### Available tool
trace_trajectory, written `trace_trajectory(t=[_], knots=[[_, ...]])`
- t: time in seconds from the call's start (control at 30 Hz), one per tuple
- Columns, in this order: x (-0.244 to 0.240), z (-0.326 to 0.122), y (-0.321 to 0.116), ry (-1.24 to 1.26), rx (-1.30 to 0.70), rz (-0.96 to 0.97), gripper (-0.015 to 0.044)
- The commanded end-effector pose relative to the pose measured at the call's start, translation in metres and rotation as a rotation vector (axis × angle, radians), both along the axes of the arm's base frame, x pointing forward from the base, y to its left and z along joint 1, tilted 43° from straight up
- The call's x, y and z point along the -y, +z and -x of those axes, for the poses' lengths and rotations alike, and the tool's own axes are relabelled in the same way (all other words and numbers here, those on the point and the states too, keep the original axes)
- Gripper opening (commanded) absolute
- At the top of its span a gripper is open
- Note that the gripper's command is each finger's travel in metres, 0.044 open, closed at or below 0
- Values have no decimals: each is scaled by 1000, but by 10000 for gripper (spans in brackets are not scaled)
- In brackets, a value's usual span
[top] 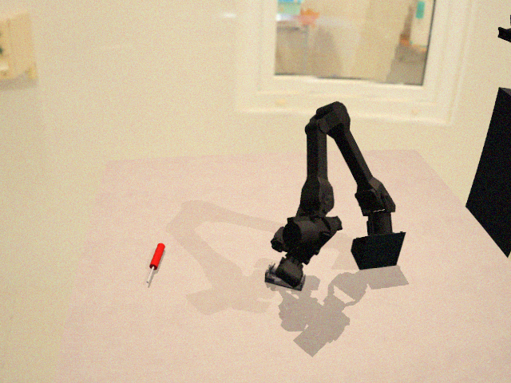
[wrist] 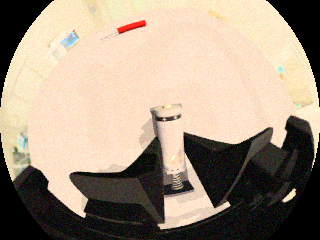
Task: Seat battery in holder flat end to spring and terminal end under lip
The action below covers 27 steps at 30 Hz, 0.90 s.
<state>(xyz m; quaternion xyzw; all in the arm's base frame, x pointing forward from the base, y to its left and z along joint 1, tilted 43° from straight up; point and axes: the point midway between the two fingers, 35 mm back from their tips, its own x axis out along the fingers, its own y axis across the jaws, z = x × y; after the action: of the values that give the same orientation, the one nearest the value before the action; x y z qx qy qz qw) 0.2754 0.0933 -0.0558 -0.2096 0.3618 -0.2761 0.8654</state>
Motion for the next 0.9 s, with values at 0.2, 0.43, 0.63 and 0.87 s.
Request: trace_trajectory(t=[0.2, 0.43, 0.63, 0.87], knots=[[1, 7, -3, 16, 13, 8, 76], [0, 14, -7, 18, 13, 8, 76], [0, 19, -9, 20, 13, 6, 76], [-1, 22, -10, 21, 10, 4, 76]])
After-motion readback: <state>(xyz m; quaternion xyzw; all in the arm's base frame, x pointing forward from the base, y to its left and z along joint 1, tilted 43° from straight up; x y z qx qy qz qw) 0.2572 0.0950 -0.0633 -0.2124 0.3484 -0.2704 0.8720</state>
